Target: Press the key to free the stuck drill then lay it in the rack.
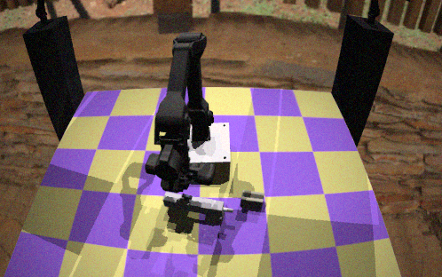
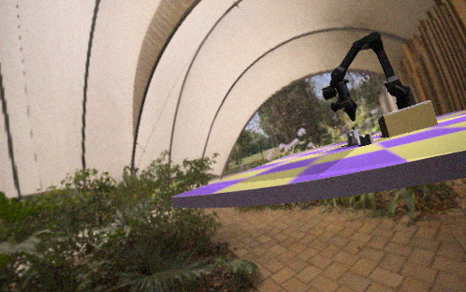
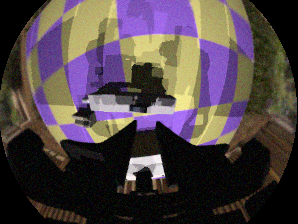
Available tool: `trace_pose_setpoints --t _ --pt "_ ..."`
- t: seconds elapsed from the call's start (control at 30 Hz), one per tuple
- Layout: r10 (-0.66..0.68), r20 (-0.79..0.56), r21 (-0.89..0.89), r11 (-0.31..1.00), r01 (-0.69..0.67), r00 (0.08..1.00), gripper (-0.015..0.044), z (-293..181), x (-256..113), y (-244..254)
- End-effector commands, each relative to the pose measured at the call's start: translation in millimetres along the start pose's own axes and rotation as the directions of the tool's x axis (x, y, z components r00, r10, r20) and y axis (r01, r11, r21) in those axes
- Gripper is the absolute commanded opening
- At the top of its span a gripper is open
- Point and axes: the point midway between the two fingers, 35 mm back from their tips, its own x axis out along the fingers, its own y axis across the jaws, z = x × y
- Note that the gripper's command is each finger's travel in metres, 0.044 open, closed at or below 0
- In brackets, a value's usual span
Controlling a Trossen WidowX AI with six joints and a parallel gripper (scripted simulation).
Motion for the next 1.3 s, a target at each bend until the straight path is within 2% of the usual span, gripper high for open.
trace_pose_setpoints --t 0.0,0.17,0.2,0.27,0.3,0.4,0.43,0.57,0.73,1.27 --pt "0.005 0.026 0.004 1.0 -0.005 1.0 0.0236 8.1 -44.9 0.1" --pt "0.005 0.026 0.004 1.0 -0.005 1.0 0.0367 7.9 -53.1 -0.1" --pt "0.003 0.036 -0.022 1.0 -0.002 0.999 0.0394 10.5 -43.8 1.8" --pt "0.006 0.035 -0.207 0.978 0.001 0.999 0.044 16.7 -34.2 20.1" --pt "0.008 0.034 -0.345 0.939 0.004 0.999 0.044 20.3 -26.6 34.6" --pt "0.013 0.031 -0.705 0.709 0.012 0.999 0.044 24.9 -2.9 80.3" --pt "0.014 0.03 -0.776 0.631 0.014 0.999 0.044 24.5 3.1 91.7" --pt "0.016 0.027 -0.93 0.366 0.019 0.999 0.044 19.9 21.0 125.3" --pt "0.017 0.025 -0.999 0.022 0.024 1.0 0.044 8.4 42.2 163.2" --pt "0.017 0.024 -1.0 0.005 0.024 1.0 0.044 7.7 43.2 165.0"
